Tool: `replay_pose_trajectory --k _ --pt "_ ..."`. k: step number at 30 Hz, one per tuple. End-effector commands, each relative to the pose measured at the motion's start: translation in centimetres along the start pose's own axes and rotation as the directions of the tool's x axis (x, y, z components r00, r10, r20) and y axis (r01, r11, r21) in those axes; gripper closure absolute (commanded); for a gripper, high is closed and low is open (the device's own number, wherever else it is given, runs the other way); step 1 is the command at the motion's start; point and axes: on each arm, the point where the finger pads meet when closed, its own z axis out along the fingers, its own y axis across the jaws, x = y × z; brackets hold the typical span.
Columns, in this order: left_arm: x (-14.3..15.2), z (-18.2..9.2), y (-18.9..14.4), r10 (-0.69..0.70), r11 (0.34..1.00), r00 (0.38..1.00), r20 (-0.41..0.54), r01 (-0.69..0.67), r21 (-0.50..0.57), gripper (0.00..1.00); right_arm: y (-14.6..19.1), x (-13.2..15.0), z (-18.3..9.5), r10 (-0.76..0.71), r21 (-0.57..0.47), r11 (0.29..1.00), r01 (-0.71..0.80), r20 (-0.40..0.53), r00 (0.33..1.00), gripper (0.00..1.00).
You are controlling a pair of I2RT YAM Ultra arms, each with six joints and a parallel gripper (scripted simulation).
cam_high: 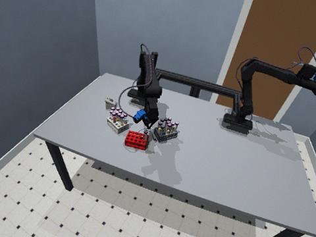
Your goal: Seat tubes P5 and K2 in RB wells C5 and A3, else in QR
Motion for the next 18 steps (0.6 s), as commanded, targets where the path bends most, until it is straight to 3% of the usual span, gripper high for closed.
replay_pose_trajectory --k 1,2,12,15,18 --pt "-2.6 -1.1 0.2 0.006 1.000 0.998 0.059 -0.006 0.000 1.00 0.0 -0.9 0.8 0.008 -0.008 1.000 -0.008 0.010 1.000 0.70" --pt "-2.6 -1.1 0.2 0.006 1.000 0.998 0.059 -0.006 0.000 1.00 0.3 -1.0 -0.3 0.009 -0.036 0.999 -0.008 0.023 1.000 0.70" --pt "-2.6 -1.1 0.2 0.006 1.000 0.998 0.059 -0.006 0.000 1.00 0.0 -0.9 2.7 0.008 -0.008 1.000 -0.008 0.010 1.000 0.70" --pt "-2.6 -1.1 0.2 0.006 1.000 0.998 0.059 -0.006 0.000 1.00 1.0 -1.4 0.9 0.009 -0.059 0.998 -0.007 0.034 0.999 0.70" --pt "-2.6 -1.1 0.2 0.006 1.000 0.998 0.059 -0.006 0.000 1.00 1.0 -1.4 0.9 0.009 -0.059 0.998 -0.007 0.034 0.999 0.70"
